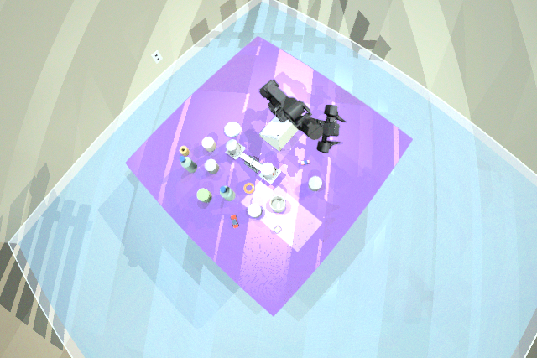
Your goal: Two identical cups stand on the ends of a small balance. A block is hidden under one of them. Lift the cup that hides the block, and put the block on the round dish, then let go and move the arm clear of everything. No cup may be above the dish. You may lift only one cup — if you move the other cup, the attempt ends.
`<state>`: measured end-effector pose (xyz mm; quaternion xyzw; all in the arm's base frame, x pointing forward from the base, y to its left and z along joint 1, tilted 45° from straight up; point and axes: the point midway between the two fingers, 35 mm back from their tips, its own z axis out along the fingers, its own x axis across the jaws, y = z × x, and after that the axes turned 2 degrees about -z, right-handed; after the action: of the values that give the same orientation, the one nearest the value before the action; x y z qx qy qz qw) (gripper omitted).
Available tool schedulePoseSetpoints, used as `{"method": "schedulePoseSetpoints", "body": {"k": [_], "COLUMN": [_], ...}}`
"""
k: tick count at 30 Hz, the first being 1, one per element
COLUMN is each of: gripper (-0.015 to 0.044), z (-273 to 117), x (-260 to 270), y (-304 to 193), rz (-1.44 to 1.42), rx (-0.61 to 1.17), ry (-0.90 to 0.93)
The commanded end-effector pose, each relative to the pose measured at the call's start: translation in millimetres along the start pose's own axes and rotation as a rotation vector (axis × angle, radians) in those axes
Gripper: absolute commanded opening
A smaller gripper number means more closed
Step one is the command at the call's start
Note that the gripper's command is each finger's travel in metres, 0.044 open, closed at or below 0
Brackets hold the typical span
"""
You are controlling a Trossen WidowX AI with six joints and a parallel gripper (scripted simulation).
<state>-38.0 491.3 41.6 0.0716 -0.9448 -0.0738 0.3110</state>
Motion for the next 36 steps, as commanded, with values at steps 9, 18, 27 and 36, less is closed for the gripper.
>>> {"method": "schedulePoseSetpoints", "body": {"k": [9,18,27,36], "gripper": [0.044,0.044,0.044,0.044], "z": [-20,-48,-80,-114], "x": [-16,-33,-47,-56], "y": [-35,-85,-140,-198], "rz": [0.167,0.36,0.536,0.69], "rx": [0.06,0.104,0.118,0.097], "ry": [-0.191,-0.433,-0.686,-0.953]}}
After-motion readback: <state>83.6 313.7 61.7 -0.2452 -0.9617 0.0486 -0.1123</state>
